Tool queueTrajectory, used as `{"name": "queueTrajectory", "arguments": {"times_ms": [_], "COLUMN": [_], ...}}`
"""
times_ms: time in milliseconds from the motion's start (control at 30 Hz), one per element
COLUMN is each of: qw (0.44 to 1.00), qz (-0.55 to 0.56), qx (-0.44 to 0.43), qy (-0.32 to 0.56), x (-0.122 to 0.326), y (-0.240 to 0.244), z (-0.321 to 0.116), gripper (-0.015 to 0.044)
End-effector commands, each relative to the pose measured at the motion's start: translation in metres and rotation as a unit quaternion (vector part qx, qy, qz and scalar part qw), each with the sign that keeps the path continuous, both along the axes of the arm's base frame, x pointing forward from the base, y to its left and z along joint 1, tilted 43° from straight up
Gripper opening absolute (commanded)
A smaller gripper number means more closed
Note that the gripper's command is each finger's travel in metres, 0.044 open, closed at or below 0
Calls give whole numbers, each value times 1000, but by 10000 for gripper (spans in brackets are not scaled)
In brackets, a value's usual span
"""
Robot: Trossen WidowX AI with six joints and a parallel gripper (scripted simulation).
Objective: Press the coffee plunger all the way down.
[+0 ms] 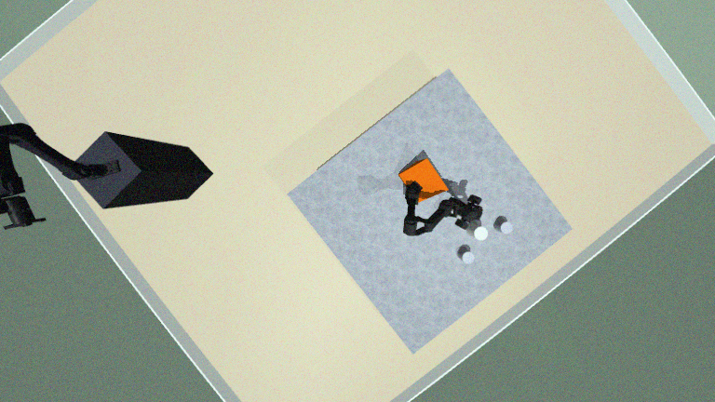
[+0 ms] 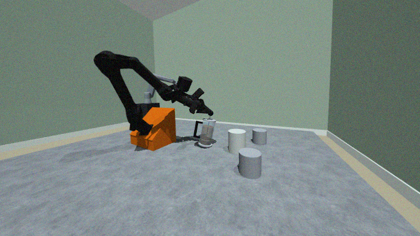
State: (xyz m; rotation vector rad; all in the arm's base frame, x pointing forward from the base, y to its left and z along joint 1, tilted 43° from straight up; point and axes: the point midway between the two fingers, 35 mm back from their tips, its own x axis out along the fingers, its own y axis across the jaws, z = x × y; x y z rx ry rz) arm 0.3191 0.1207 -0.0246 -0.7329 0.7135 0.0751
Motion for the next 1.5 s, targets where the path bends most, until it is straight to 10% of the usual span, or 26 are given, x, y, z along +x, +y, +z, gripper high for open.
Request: {"name": "queueTrajectory", "arguments": {"times_ms": [0,1267,1467], "qw": [1000,1000,1000], "qz": [-6,-3,-3], "qx": [-14,-6,-6], "qy": [12,5,5], "x": [-2,2,2], "y": [-7,-1,-1], "z": [-8,-4,-4], "gripper": [112,112,270]}}
